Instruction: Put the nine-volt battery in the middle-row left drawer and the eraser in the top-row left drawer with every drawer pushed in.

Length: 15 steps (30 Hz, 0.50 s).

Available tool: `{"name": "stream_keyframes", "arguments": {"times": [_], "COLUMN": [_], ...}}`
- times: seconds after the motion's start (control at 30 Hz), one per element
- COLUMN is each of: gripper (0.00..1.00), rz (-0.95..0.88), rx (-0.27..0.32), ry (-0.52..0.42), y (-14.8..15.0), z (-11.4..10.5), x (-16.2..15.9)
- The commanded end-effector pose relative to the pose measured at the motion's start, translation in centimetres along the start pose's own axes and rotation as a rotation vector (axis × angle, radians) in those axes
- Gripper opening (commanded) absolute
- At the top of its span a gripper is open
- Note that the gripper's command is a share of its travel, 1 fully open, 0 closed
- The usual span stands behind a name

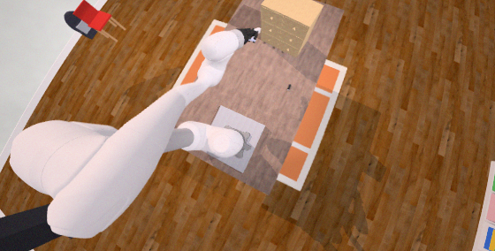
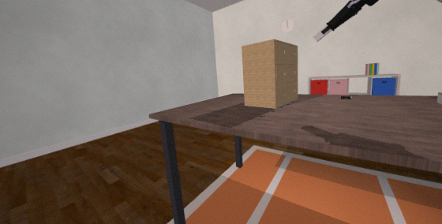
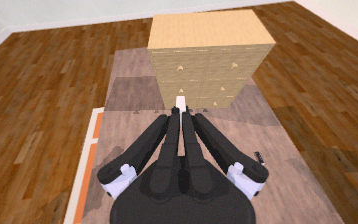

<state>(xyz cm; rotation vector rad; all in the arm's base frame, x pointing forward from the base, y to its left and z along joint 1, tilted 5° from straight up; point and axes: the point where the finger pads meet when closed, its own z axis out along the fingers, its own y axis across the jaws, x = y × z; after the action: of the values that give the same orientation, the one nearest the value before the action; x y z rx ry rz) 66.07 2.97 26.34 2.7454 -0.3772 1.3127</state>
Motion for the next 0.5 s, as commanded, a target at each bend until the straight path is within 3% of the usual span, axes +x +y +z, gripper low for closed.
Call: {"name": "stream_keyframes", "arguments": {"times": [0.0, 0.17, 0.47], "gripper": [0.00, 0.00, 0.00], "rz": [-0.006, -0.006, -0.007], "rx": [0.003, 0.003, 0.003], "ry": [-0.116, -0.173, -0.457], "y": [0.1, 0.1, 0.1], "z": [-0.6, -1.3, -4.6], "x": [0.2, 0.3, 0.9]}}
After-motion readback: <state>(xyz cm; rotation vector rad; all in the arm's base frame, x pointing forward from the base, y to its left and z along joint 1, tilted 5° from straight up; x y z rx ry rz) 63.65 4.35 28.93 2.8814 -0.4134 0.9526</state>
